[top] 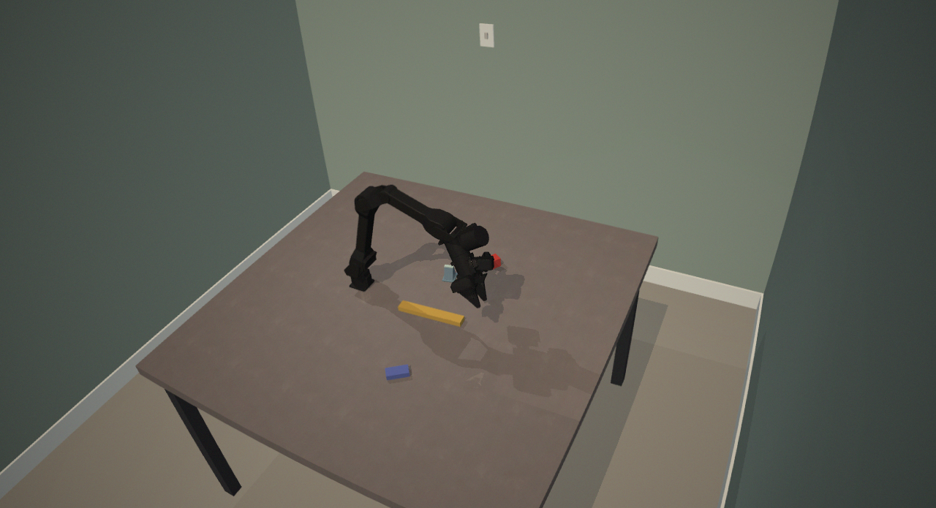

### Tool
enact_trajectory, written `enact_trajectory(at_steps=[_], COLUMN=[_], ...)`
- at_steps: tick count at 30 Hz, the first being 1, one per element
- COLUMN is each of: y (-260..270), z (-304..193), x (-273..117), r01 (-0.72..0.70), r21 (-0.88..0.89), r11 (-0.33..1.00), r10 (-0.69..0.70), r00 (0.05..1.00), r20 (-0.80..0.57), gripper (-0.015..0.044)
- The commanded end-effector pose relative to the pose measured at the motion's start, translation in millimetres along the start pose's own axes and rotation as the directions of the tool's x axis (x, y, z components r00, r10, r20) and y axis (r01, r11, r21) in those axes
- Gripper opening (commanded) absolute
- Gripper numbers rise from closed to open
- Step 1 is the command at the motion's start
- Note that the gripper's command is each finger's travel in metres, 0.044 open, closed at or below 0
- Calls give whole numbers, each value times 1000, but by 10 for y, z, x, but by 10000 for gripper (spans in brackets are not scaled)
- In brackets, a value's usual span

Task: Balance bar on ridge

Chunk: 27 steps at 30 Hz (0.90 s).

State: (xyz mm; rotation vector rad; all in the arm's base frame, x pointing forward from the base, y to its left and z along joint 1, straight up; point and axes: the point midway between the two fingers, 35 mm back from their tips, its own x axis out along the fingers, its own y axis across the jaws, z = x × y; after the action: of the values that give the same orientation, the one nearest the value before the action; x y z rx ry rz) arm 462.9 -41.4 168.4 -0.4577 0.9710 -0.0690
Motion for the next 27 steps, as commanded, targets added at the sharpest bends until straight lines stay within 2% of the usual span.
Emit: enact_trajectory(at_steps=[1,8,16,22,27], y=[81,235,399,424,491], z=[-285,-788,-1275,-1343,-1415], x=[-36,-151,-392,-438,-293], r01=[-79,-198,-282,-290,-290], r21=[35,127,265,286,286], r11=[996,972,922,913,913], r10=[82,226,374,396,396], r00=[992,936,822,801,801], r20=[-95,-269,-429,-450,-450], gripper=[315,315,315,315,315])
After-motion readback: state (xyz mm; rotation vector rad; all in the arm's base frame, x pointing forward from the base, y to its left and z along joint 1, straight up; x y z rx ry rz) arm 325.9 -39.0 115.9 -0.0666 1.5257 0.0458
